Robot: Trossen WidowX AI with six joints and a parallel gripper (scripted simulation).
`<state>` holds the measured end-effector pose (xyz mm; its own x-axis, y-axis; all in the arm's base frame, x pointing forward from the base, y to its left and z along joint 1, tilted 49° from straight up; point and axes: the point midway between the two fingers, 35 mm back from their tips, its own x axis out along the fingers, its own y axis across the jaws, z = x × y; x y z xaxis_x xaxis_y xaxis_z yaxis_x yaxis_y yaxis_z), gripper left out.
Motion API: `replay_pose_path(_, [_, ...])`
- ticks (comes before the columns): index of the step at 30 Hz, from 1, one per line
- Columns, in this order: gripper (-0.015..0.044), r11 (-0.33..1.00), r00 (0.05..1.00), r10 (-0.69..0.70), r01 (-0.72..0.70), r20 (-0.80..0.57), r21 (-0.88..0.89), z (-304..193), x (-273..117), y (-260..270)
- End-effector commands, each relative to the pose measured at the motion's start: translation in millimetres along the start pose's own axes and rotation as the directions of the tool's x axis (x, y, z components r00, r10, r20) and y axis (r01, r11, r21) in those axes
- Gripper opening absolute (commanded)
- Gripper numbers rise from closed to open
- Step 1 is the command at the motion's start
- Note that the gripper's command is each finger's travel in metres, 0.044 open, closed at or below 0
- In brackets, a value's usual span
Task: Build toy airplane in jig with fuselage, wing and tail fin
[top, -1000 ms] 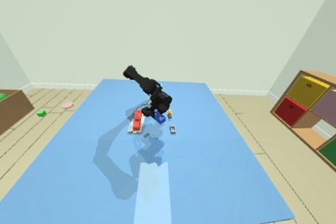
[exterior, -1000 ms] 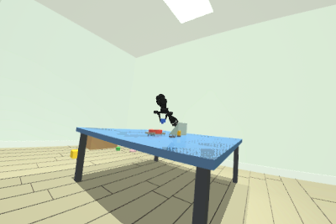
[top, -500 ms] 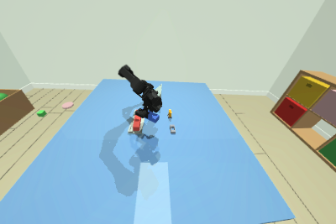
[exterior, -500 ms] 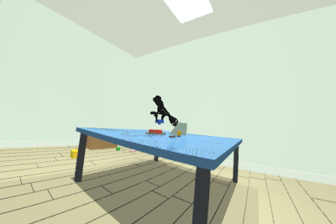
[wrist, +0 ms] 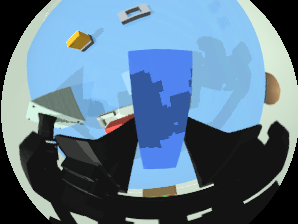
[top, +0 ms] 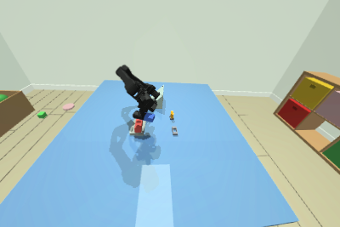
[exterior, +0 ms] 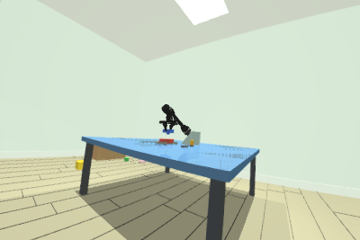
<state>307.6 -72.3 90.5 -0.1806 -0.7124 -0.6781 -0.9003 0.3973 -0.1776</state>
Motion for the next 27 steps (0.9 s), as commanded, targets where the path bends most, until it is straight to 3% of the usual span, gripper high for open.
replay_pose_path(1, [0.0000,0.998,1.000,-0.010,0.010,0.000,-0.064,-13.0,0.6,1.3])
replay_pose_path(16, [0.0000,0.952,1.000,-0.009,0.003,-0.017,-0.305,-51.9,12.2,12.7])
replay_pose_path(23, [0.0184,0.952,1.000,-0.009,0.003,-0.017,-0.305,-51.9,12.3,12.7])
replay_pose_path(27, [0.0195,0.952,1.000,-0.009,0.003,-0.017,-0.305,-52.0,12.2,12.6])
